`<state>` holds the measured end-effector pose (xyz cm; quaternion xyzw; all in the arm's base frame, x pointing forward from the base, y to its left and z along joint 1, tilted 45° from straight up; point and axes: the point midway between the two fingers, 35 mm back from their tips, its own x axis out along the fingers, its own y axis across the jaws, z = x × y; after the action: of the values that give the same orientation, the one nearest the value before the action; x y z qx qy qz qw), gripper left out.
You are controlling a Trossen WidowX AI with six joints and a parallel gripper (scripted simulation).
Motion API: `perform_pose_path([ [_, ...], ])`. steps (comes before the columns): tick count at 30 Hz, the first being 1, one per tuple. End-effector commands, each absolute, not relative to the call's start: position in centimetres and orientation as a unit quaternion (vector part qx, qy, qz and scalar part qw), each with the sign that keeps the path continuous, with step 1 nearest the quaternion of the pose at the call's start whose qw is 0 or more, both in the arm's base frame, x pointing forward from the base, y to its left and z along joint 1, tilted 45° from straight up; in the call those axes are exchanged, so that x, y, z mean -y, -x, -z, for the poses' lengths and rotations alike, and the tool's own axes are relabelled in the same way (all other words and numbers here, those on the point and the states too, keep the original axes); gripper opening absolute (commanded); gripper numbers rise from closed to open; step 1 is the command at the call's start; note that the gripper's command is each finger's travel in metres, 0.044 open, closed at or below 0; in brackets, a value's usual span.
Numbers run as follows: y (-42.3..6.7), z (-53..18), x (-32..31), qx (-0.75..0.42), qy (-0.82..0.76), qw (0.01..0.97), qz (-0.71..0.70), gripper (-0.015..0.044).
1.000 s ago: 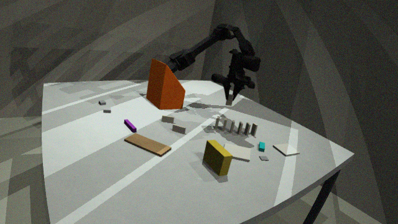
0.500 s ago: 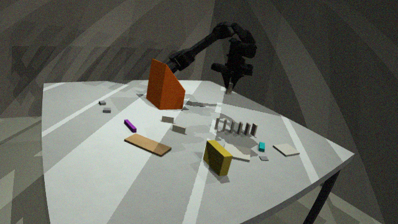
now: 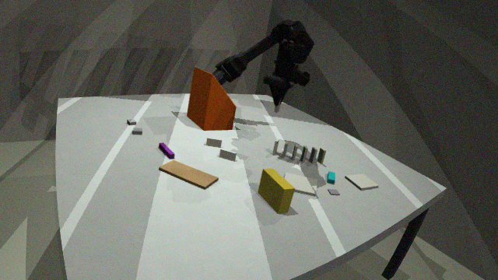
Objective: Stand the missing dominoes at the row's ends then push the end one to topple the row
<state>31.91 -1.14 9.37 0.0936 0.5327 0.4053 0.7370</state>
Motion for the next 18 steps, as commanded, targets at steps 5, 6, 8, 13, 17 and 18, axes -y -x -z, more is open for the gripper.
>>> perform_pose_path([
  [5, -31.9, -8.3, 2.2, -0.506, -0.043, 0.741, -0.44, 0.0107],
  [6, -31.9, -8.3, 2.2, -0.506, -0.043, 0.741, -0.44, 0.0107],
  [8, -31.9, -8.2, 2.1, -0.506, -0.042, 0.741, -0.44, 0.0107],
  [13, -32.6, -6.2, 0.5, -0.507, -0.041, 0.741, -0.438, 0.0107],
  [17, -33.1, -4.5, -1.0, -0.508, -0.04, 0.741, -0.438, 0.0107],
  [18, -33.1, -4.0, -1.4, -0.508, -0.04, 0.741, -0.437, 0.0107],
])
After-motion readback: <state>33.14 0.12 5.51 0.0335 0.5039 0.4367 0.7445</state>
